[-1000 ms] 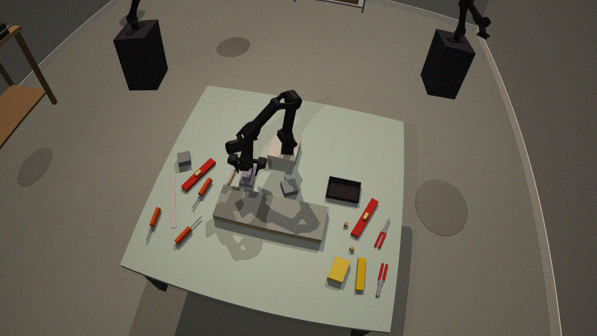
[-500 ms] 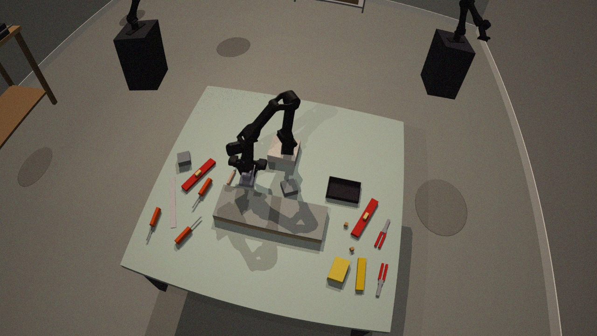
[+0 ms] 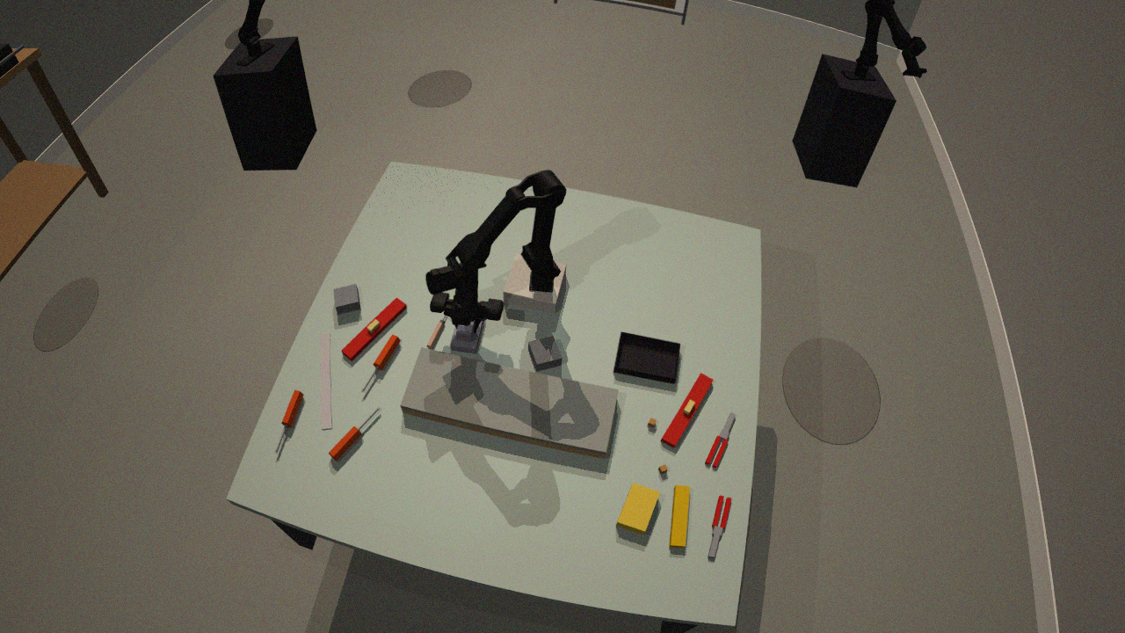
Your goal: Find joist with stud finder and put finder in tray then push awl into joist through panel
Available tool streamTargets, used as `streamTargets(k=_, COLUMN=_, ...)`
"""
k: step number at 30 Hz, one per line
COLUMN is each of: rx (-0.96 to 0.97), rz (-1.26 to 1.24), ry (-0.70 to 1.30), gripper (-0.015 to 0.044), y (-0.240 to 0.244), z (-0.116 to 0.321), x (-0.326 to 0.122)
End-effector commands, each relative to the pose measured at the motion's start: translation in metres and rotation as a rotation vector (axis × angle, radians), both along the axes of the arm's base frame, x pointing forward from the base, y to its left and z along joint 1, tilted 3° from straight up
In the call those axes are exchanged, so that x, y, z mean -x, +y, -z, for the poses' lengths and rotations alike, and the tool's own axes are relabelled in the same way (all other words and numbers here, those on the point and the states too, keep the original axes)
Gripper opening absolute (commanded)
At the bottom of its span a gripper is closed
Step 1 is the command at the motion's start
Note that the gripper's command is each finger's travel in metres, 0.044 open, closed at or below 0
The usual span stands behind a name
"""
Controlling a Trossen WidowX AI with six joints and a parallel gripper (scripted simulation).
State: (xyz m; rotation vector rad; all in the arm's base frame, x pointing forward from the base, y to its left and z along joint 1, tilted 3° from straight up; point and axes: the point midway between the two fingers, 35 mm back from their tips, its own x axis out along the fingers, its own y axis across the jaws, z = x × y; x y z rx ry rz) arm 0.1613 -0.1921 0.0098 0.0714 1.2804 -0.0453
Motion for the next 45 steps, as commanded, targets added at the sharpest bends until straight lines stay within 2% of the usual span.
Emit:
streamTargets(k=1, rx=0.003, rz=0.0, ry=0.003, gripper=0.0175, y=0.0, z=0.0, x=0.0)
streamTargets(k=4, rx=0.003, rz=0.0, ry=0.003, gripper=0.0155, y=0.0, z=0.0, x=0.0)
streamTargets(k=10, rx=0.003, rz=0.0, ry=0.003, gripper=0.0, y=-0.004, z=-0.017, x=-0.001)
streamTargets(k=25, rx=0.003, rz=0.0, ry=0.003, gripper=0.0, y=-0.003, z=-0.101, x=0.001)
streamTargets(k=32, rx=0.004, rz=0.004, ry=0.003, gripper=0.0, y=-0.007, z=-0.105, x=-0.004)
streamTargets(k=45, rx=0.006, rz=0.029, ry=0.003, gripper=0.0, y=-0.036, z=-0.119, x=-0.054)
